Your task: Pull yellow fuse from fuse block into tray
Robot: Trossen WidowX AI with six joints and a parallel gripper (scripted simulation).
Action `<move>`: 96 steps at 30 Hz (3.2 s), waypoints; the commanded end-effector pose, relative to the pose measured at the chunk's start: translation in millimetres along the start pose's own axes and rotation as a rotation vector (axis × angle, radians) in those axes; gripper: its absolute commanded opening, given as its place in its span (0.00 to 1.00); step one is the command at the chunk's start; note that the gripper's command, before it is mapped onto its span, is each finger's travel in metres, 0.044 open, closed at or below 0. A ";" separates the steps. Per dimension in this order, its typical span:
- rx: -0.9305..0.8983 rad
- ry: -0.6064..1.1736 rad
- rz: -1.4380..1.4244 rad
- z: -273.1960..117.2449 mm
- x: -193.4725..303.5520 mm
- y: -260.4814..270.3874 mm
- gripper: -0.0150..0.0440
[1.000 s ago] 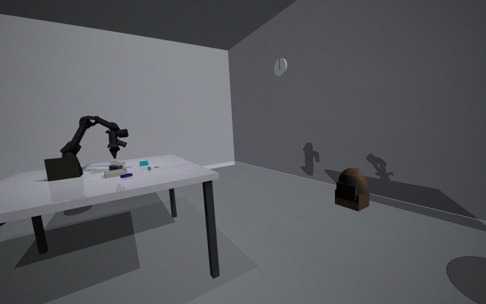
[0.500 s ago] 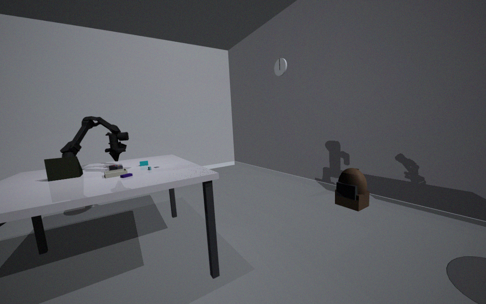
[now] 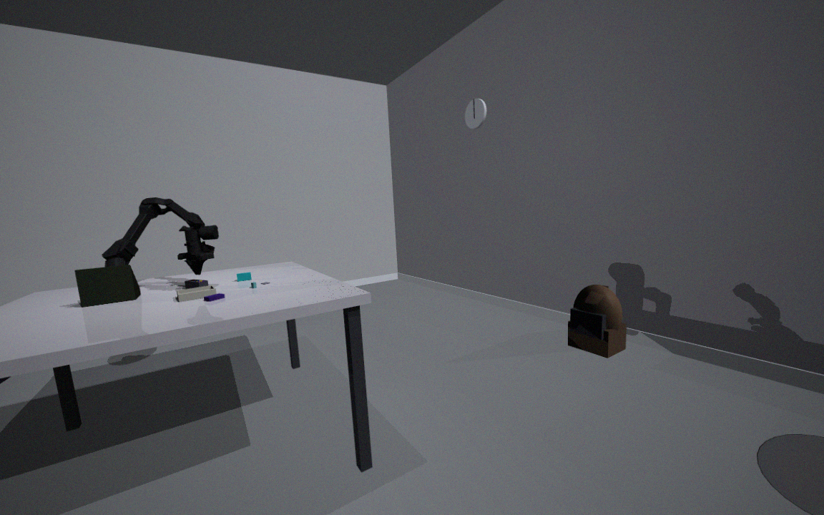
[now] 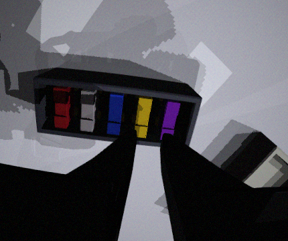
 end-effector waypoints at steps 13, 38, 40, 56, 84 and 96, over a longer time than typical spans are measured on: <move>-0.005 -0.002 0.005 17.2 0.3 1.4 0.37; -0.006 -0.003 0.005 27.7 0.9 2.2 0.37; -0.006 -0.003 0.005 29.4 0.9 2.2 0.37; -0.004 0.000 0.000 34.4 1.2 2.1 0.33; -0.004 0.000 0.001 25.9 1.0 1.5 0.25; -0.004 0.000 0.002 20.1 0.9 1.3 0.25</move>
Point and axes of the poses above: the point midway between the two fingers, 35 mm back from their tips, its own z axis out along the fingers, its own y axis across the jaws, x = y × z, the point moved 3 cm from there along -z, back along the fingers, and after that the axes turned 13 degrees about -z, right-handed, at the moved point
